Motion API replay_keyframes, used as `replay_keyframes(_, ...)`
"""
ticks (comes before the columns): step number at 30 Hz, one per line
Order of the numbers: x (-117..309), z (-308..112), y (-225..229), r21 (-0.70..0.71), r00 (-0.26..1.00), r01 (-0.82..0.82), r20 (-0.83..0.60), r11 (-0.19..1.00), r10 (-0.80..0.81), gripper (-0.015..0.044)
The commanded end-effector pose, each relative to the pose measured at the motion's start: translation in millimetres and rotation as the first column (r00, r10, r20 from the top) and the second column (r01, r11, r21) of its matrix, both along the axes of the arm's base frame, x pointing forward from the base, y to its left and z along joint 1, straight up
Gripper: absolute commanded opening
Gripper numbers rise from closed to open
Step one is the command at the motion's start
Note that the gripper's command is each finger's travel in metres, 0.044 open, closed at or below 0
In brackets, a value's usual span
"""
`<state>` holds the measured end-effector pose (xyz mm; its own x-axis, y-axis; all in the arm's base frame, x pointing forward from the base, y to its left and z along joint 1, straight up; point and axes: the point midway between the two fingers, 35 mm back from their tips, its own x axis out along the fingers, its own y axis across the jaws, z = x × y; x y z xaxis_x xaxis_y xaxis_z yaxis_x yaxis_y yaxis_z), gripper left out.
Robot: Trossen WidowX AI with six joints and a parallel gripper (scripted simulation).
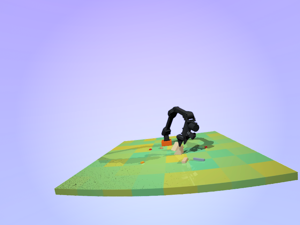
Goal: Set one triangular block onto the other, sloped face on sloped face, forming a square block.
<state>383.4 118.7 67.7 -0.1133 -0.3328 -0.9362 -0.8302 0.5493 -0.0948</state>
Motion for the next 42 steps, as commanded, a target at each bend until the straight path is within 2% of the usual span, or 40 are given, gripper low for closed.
replay_keyframes(1, -3, -9, -3, -0.002, 1.0, -0.003, -0.018, 1.0, 0.003, 0.044)
replay_keyframes(41, -22, -65, -23, -0.006, 0.995, -0.017, -0.1, 1.0, 0.016, 0.044)
replay_keyframes(42, -22, -65, -23, -0.006, 0.995, -0.017, -0.1, 1.0, 0.016, 0.0414)
